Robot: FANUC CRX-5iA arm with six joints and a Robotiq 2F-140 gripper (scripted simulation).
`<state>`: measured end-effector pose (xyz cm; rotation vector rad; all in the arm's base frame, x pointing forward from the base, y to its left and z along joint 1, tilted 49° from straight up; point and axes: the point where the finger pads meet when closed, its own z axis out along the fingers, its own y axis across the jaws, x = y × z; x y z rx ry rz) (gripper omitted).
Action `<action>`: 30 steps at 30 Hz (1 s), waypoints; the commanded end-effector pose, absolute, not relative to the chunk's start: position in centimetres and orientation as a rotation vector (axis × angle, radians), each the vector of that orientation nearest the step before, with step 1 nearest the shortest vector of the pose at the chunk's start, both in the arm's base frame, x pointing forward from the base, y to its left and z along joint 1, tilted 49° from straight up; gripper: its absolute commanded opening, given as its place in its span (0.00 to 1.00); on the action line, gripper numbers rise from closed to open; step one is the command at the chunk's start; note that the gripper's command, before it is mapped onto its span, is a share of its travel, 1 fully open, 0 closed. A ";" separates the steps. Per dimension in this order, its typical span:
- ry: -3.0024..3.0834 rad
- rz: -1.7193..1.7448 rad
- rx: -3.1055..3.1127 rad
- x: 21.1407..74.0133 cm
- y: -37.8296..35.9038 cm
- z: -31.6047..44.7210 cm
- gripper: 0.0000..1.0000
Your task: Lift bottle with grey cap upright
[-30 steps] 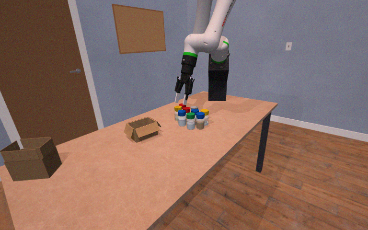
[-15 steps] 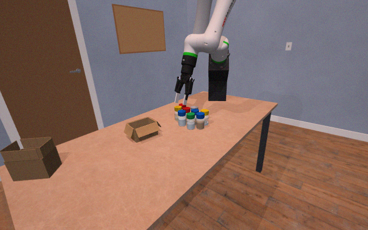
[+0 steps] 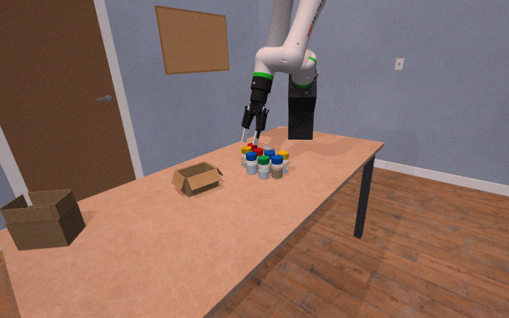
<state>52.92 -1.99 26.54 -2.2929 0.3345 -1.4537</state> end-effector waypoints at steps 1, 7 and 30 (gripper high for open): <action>0.334 -1.455 -2.292 52.9 -2.0 26.6 0.51; 0.310 -1.452 -2.268 50.8 -1.4 24.6 0.51; 0.256 -1.440 -2.217 43.3 0.8 18.0 0.51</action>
